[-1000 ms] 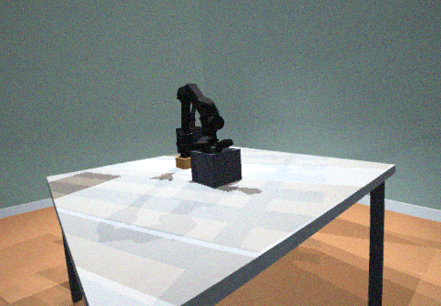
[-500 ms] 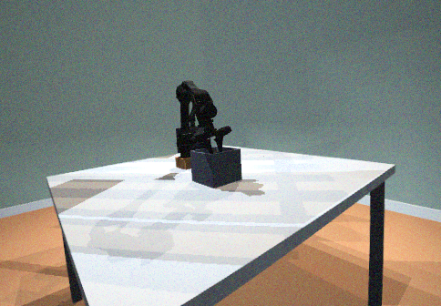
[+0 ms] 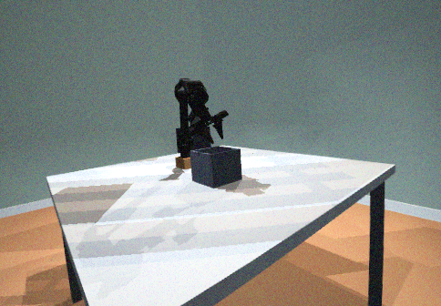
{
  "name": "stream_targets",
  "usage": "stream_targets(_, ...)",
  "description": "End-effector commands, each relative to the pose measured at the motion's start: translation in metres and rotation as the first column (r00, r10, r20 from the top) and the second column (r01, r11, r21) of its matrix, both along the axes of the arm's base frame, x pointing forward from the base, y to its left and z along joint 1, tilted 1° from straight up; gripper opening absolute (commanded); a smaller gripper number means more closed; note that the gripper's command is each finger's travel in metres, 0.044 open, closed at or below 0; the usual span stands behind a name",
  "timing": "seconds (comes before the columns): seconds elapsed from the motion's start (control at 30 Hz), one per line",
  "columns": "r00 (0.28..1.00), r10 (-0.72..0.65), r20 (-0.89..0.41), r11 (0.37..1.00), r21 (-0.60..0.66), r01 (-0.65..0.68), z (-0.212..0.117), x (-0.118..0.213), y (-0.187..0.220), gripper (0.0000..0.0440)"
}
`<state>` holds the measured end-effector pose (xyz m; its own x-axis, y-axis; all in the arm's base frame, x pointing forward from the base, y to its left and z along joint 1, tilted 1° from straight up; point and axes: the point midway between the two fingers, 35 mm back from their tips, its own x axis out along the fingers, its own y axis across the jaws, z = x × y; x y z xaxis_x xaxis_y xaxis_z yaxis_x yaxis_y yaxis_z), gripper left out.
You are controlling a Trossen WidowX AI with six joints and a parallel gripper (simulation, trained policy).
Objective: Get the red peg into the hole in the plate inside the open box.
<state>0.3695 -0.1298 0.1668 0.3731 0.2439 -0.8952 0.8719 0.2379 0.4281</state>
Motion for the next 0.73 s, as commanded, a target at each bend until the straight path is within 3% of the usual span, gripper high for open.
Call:
stream_targets(0.0, 0.998, 0.018, 0.064, 1.0, 0.007, -0.019, 0.021, 0.005, -0.005, 0.0243)
stream_targets(0.7, 0.913, 0.092, 0.398, 0.995, -0.071, -0.07, 0.153, 0.003, -0.028, 0.0313)
